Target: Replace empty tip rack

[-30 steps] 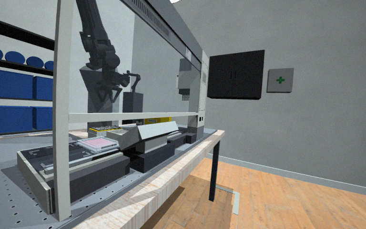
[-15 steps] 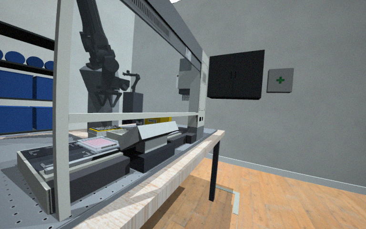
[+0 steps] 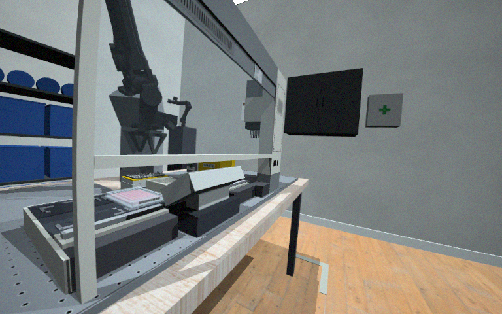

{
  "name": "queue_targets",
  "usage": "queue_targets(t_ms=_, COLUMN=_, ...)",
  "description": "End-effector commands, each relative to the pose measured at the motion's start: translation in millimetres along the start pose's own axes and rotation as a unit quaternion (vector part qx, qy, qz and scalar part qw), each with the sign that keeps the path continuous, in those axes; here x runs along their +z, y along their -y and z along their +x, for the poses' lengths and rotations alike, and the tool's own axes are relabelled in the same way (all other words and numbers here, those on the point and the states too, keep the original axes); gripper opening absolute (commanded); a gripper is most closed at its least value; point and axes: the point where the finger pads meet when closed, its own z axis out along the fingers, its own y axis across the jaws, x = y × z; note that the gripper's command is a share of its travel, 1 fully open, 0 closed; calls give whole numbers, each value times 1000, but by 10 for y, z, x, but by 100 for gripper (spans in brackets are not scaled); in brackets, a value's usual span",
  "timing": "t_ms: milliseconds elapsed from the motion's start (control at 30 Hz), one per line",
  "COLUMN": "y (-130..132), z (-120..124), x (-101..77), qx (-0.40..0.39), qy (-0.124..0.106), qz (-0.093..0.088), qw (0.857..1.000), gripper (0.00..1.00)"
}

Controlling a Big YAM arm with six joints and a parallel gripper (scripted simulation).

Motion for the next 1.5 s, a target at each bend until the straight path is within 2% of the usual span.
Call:
queue_targets(t_ms=0, y=-4, z=34, x=69, qx=-2, qy=-3, qz=3, qw=1000, gripper=100)
queue_targets(t_ms=433, y=-8, z=33, x=251, qx=-2, qy=-3, qz=3, qw=1000, gripper=100)
queue_targets(t_ms=467, y=-86, z=7, x=245, qx=-4, qy=0, qz=-3, qw=1000, gripper=100)
queue_targets(t_ms=533, y=-9, z=33, x=301, qx=-2, qy=-3, qz=3, qw=1000, gripper=100)
queue_targets(t_ms=1000, y=-13, z=33, x=501, qx=-2, qy=-3, qz=3, qw=1000, gripper=100)
queue_targets(t_ms=1033, y=-90, z=6, x=491, qx=-4, qy=0, qz=-3, qw=1000, gripper=100)
queue_targets(t_ms=1067, y=-14, z=33, x=534, qx=-2, qy=-3, qz=3, qw=1000, gripper=100)
queue_targets(t_ms=1467, y=-17, z=33, x=733, qx=-2, qy=-3, qz=3, qw=1000, gripper=100)
